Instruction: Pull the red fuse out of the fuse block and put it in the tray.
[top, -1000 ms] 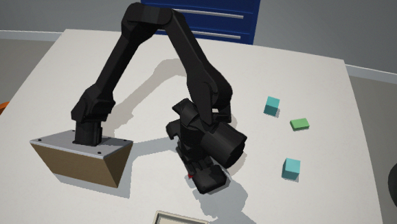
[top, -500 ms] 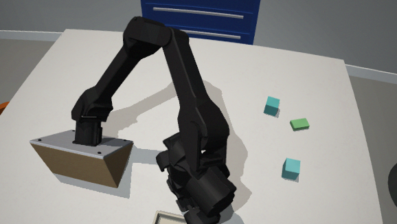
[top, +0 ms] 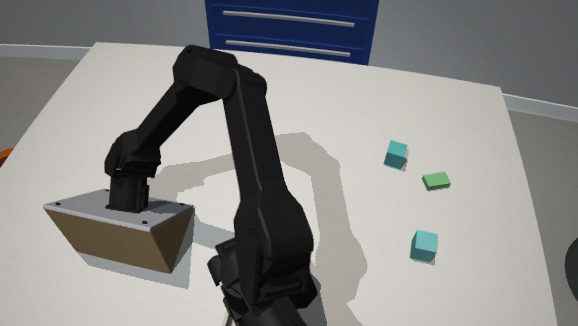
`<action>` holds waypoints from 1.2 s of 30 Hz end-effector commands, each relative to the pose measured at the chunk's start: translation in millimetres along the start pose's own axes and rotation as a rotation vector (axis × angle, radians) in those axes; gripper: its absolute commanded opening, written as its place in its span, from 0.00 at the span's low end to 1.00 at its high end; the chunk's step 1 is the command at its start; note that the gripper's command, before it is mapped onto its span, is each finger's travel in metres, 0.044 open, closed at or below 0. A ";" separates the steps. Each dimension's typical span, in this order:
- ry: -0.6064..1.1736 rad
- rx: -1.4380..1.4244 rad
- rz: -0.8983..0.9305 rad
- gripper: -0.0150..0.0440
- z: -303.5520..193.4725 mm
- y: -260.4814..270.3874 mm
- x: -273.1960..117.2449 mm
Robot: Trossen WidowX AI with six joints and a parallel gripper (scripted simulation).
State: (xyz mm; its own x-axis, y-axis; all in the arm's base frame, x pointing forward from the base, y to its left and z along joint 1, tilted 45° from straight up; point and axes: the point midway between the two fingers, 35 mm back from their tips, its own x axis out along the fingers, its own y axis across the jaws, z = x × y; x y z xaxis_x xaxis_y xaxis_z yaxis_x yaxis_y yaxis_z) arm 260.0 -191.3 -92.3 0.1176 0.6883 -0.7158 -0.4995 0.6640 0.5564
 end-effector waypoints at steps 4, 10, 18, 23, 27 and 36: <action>0.001 -0.009 -0.010 0.25 -0.5 -4.2 6.1; 0.000 -0.009 -0.010 0.25 -0.4 -4.5 15.9; 0.000 -0.009 -0.010 0.25 -0.4 -4.3 28.8; 0.000 -0.009 -0.009 0.25 -0.5 -4.0 36.4; 0.004 -0.014 -0.010 0.34 -0.1 -4.5 33.7; 0.004 -0.014 -0.010 0.74 -0.1 -4.5 33.7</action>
State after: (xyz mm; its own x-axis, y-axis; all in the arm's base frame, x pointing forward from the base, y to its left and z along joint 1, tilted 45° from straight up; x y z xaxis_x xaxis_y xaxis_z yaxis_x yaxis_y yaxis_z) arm 266.1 -170.2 -119.5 0.1182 0.6814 -0.7223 -0.5101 0.6658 0.5446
